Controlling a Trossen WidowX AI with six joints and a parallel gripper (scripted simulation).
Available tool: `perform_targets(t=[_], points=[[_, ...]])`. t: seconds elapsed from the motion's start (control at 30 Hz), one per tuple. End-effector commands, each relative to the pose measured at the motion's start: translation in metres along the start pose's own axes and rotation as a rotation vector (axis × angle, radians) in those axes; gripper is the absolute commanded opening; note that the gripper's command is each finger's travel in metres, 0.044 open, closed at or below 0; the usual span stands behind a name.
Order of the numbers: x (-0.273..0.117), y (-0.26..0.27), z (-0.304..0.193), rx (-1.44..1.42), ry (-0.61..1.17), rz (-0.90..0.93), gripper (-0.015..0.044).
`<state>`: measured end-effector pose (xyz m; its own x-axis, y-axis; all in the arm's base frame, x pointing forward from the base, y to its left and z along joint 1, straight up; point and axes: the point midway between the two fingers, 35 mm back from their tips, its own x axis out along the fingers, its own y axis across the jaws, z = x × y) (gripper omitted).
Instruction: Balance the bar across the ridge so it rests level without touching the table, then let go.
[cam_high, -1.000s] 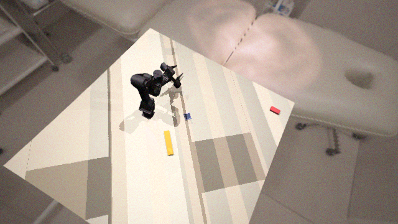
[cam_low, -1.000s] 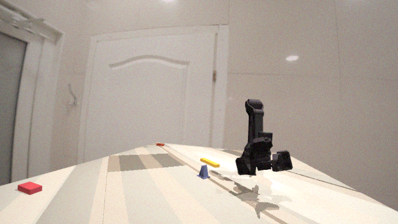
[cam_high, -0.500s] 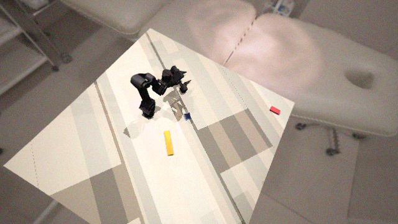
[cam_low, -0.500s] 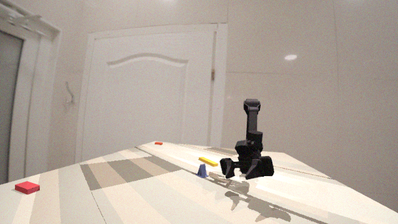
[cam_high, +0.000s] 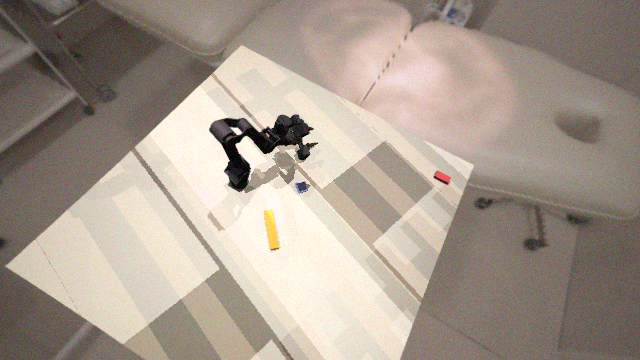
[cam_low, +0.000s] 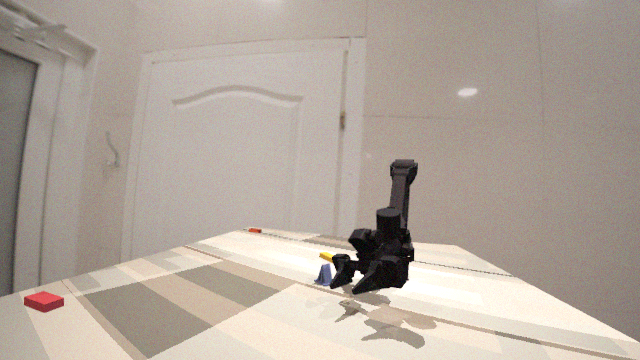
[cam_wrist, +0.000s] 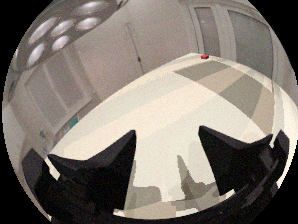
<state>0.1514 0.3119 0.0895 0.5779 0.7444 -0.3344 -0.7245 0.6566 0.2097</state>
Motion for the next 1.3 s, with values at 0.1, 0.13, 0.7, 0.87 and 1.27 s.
perform_targets(t=[0.1, 0.13, 0.7, 0.87, 1.27], points=[[0.010, -0.030, 0.005, 0.026, 0.049, -0.091, 0.0315], [0.011, -0.035, 0.006, 0.030, 0.057, -0.106, 0.0315], [0.010, -0.112, 0.010, 0.106, 0.145, -0.323, 0.0315], [0.007, -0.135, 0.011, 0.140, 0.186, -0.388, 0.0315], [-0.010, -0.189, 0.013, 0.244, 0.278, -0.534, 0.0315]])
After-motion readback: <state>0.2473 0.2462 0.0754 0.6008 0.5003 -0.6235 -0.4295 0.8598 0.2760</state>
